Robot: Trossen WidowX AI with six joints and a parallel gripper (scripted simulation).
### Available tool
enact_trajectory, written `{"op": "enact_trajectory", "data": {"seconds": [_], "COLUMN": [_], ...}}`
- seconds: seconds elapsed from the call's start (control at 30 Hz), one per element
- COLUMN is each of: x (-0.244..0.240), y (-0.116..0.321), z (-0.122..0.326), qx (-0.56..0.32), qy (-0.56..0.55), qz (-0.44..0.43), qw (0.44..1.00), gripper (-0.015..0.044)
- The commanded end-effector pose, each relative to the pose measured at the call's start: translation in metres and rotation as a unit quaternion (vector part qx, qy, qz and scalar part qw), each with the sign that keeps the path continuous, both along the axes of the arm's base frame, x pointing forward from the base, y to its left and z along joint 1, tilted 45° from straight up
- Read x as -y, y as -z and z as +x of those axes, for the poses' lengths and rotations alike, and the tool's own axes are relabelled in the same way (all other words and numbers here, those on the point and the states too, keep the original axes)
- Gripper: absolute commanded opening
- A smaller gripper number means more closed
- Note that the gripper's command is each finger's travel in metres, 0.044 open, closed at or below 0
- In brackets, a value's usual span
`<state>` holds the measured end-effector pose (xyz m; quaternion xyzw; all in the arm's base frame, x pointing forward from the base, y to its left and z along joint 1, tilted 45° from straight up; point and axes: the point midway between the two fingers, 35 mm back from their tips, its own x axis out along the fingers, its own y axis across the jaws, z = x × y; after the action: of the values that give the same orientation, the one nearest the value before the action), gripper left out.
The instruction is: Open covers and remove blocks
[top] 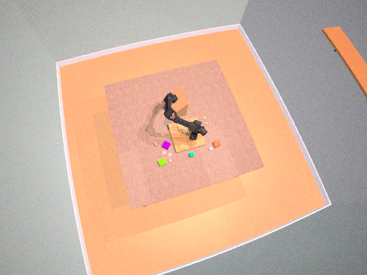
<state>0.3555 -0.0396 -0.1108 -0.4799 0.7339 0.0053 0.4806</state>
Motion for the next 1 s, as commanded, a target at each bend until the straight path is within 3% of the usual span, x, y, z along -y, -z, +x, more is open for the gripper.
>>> {"op": "enact_trajectory", "data": {"seconds": [0.0,0.97], "x": [0.001,0.012], "y": [0.001,0.012], "z": [-0.001,-0.002], "qx": [-0.002,-0.002], "qy": [-0.001,-0.001], "qz": [-0.002,-0.002], "qw": [1.000,1.000], "gripper": [0.0144,0.0144]}}
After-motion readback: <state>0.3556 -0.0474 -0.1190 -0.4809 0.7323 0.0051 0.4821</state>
